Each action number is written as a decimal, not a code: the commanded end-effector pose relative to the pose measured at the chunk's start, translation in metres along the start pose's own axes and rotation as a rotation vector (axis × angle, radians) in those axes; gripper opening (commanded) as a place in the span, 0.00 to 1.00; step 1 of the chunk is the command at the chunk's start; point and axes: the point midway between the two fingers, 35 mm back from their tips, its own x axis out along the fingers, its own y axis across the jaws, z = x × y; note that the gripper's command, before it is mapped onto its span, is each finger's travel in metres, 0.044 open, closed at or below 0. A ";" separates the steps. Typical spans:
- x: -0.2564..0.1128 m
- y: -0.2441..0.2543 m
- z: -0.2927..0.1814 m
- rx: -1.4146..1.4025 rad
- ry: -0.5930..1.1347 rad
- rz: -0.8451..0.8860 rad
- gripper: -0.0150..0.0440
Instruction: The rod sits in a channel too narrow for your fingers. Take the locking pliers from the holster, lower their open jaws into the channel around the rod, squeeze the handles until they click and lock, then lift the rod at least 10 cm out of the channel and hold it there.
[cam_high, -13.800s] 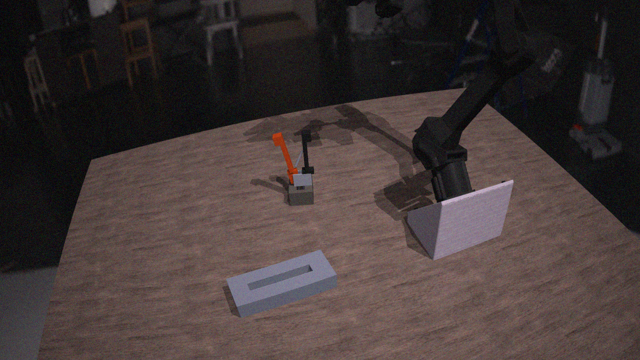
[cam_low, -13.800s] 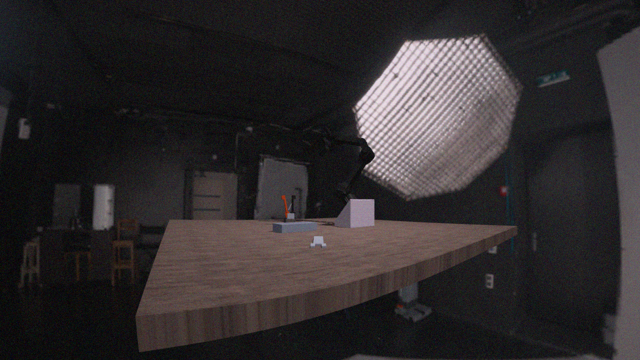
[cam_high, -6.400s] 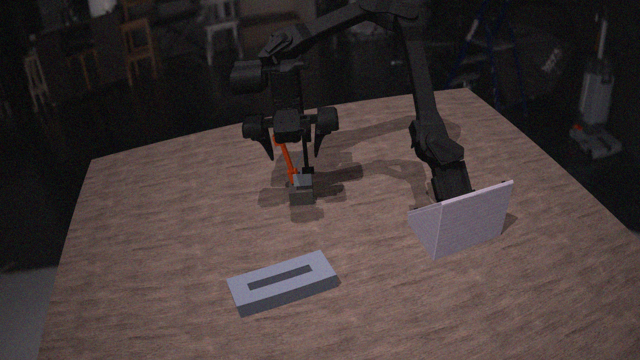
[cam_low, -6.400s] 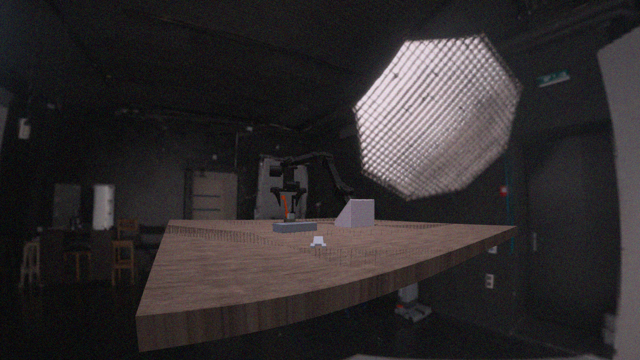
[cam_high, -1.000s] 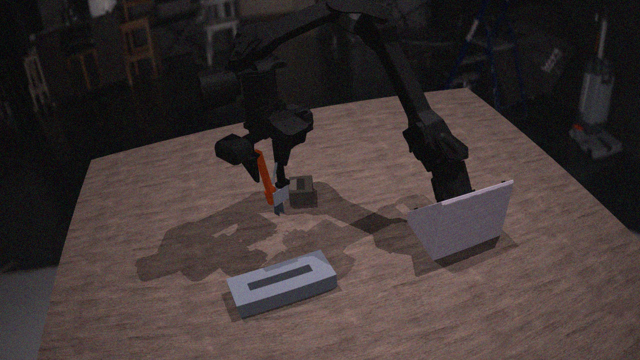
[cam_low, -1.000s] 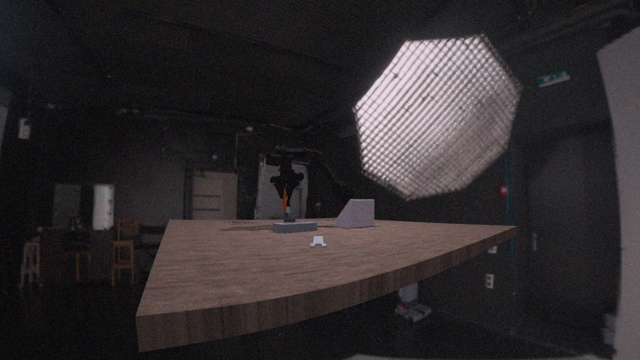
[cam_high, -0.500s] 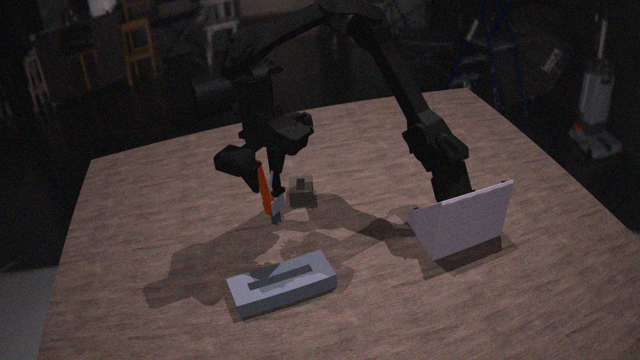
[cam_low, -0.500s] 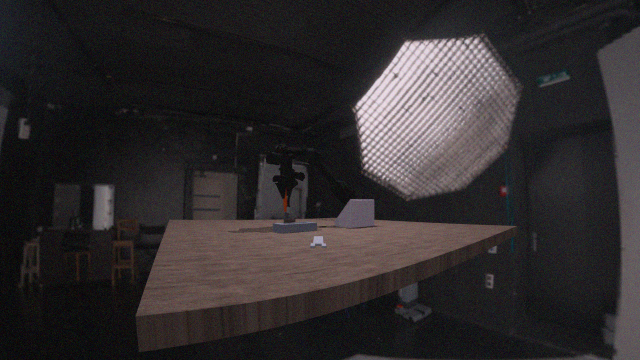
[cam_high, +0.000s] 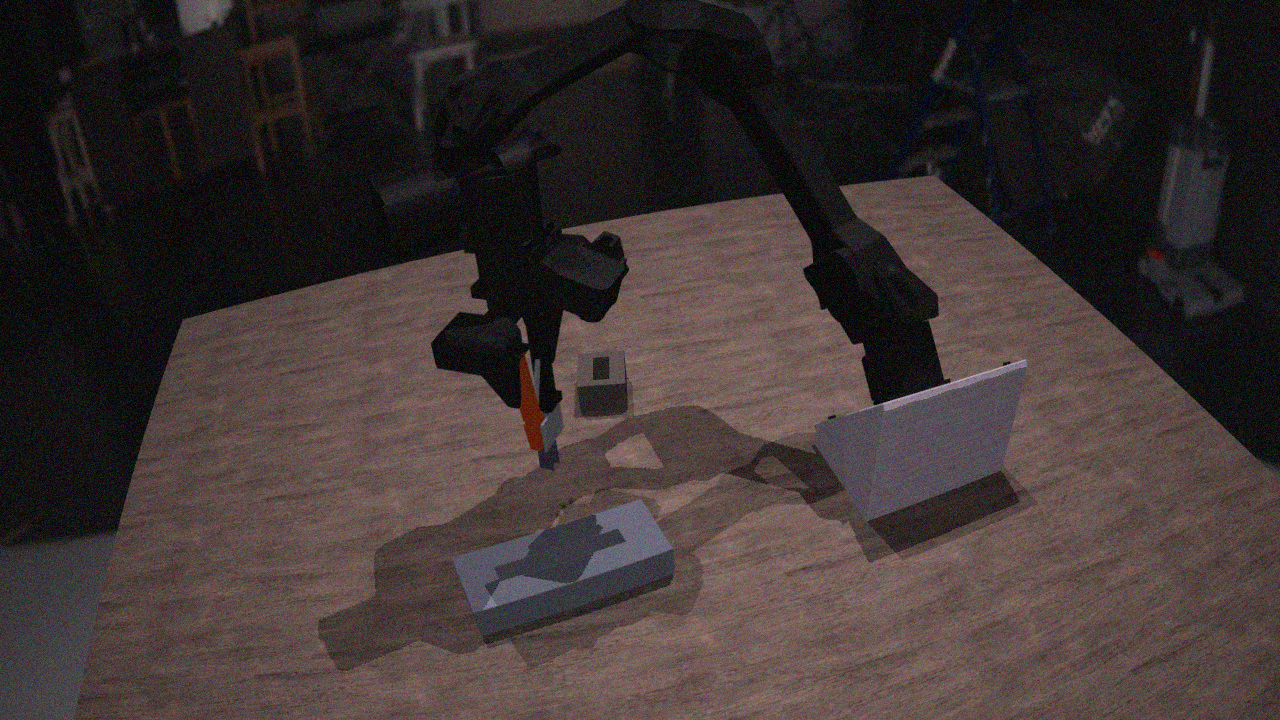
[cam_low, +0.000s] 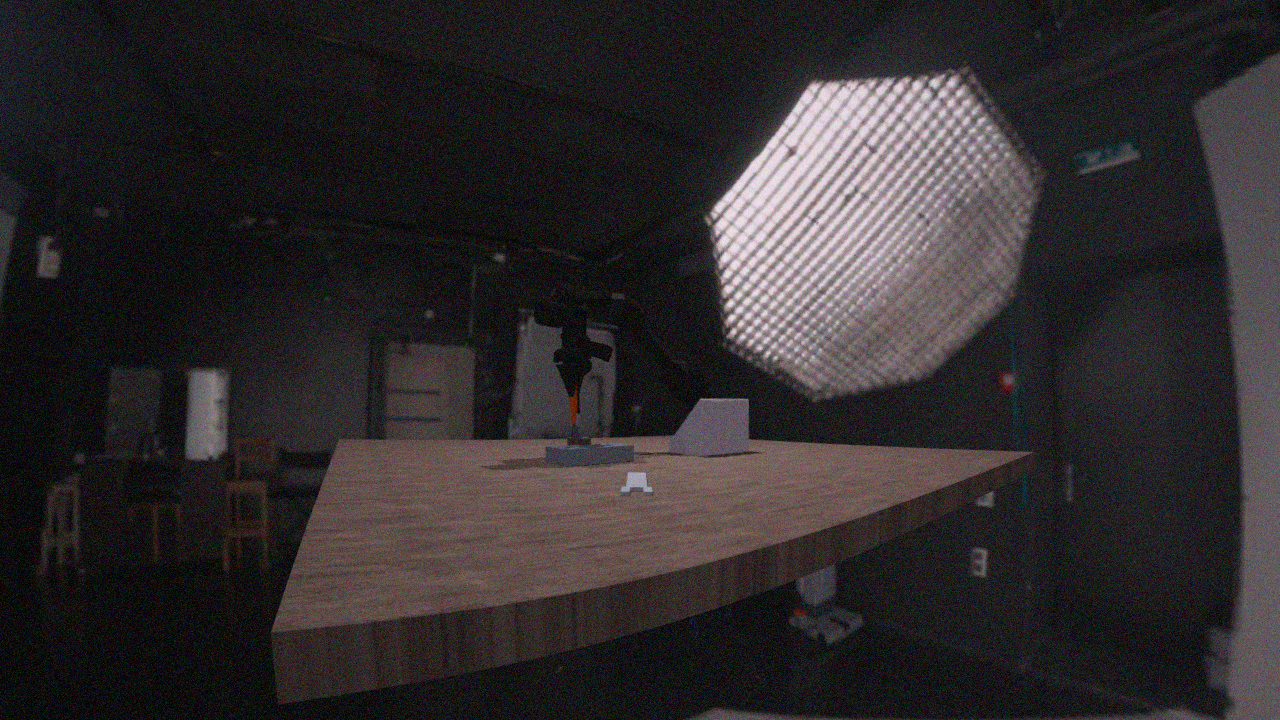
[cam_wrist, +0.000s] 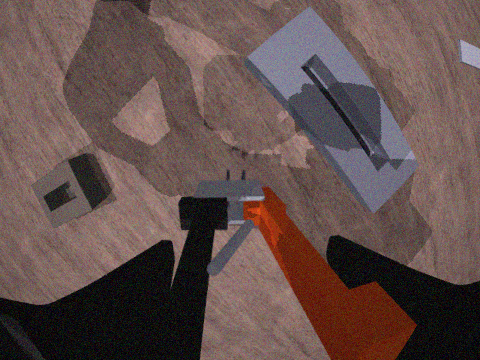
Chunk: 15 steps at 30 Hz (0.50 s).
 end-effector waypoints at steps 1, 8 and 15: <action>-0.003 -0.011 0.002 -0.062 0.002 -0.012 0.79; -0.003 -0.024 0.008 -0.154 0.002 -0.011 0.79; -0.002 -0.036 0.014 -0.245 0.002 -0.009 0.79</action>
